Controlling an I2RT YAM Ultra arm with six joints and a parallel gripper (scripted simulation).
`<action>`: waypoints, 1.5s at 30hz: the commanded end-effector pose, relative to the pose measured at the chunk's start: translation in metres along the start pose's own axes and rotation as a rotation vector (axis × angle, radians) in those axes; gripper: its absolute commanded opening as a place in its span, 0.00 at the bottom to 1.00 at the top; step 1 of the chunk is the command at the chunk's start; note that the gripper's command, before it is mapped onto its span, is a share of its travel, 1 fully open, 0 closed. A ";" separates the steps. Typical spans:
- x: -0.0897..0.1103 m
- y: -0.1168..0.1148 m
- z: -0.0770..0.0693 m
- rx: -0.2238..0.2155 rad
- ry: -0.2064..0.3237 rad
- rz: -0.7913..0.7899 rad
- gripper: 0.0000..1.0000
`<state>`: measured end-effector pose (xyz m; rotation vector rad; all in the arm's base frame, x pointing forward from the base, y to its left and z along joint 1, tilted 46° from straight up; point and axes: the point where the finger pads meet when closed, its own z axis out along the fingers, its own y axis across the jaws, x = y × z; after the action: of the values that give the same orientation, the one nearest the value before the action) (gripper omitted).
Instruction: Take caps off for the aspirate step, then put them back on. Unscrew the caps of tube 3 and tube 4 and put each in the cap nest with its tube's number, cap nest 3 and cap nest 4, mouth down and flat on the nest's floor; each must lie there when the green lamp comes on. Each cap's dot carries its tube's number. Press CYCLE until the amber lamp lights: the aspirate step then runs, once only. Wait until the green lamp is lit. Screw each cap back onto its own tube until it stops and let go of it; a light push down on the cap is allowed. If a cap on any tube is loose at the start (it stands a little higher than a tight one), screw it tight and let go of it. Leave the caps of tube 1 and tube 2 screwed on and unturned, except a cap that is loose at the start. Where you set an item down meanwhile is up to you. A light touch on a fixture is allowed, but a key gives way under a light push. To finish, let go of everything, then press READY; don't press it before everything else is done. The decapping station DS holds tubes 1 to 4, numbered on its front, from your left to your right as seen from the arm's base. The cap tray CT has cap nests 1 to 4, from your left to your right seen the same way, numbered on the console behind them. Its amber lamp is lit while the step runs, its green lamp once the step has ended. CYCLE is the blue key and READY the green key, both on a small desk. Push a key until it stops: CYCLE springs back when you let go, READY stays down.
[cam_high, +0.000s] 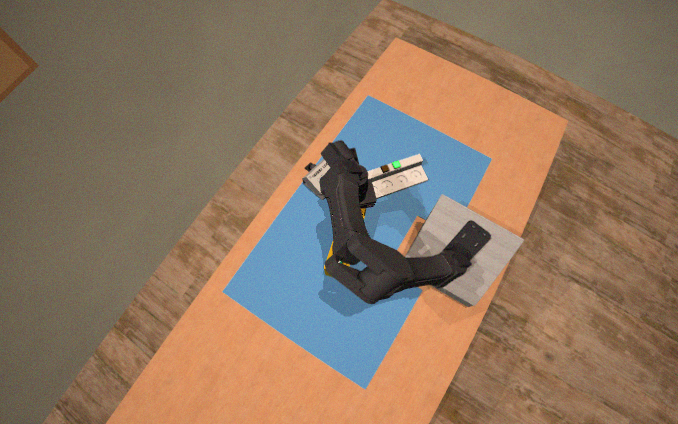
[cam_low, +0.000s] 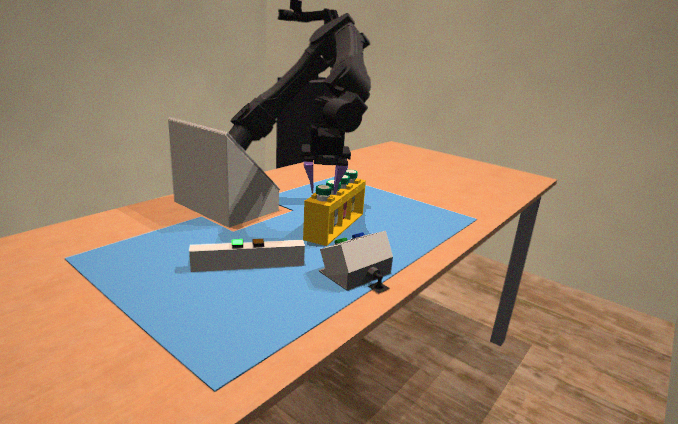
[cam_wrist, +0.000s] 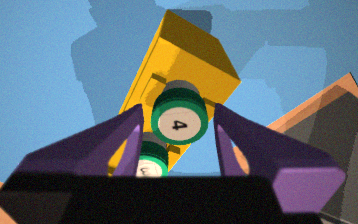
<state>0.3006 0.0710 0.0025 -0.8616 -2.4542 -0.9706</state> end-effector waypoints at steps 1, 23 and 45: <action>-0.003 0.000 -0.004 -0.008 -0.013 0.017 0.49; -0.003 0.000 -0.005 -0.005 -0.014 -0.503 0.49; -0.004 0.001 -0.005 0.000 -0.016 -1.223 0.49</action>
<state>0.3016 0.0708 0.0027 0.6436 -2.8750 -1.2394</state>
